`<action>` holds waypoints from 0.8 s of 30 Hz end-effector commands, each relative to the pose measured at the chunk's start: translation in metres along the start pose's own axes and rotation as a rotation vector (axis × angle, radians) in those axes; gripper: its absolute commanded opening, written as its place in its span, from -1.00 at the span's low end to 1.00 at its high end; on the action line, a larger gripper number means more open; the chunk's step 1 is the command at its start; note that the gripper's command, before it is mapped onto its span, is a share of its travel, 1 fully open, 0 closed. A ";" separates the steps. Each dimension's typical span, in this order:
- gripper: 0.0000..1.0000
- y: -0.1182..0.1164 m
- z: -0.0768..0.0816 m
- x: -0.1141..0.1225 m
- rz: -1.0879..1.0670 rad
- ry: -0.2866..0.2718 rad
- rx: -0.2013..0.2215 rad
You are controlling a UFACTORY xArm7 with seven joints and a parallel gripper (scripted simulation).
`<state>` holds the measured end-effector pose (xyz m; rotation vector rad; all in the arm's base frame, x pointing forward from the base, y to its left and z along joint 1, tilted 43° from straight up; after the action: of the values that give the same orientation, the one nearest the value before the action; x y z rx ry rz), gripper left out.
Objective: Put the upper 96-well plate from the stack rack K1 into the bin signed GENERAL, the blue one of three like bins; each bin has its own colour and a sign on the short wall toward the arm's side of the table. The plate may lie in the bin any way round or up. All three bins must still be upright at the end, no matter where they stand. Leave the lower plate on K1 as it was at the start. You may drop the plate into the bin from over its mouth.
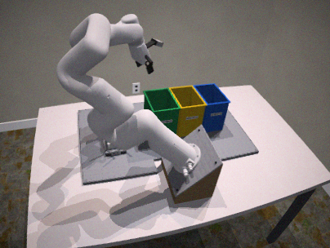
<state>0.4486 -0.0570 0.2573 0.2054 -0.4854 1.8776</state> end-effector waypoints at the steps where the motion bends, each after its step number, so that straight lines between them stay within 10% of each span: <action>1: 1.00 0.005 0.008 0.017 0.067 -0.023 -0.012; 24: 1.00 0.029 0.027 0.078 0.394 -0.126 -0.051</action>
<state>0.3961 -0.0124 0.2986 0.2124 -0.6824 2.2219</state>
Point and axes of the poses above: the point where the finger pads meet when closed, its own z axis back along the fingers, its own y axis across the jaws, x = y × z, the point moved 8 cm from there along z, back along the fingers, and after that the axes turned 6 degrees about -z, right-handed, at the moved point
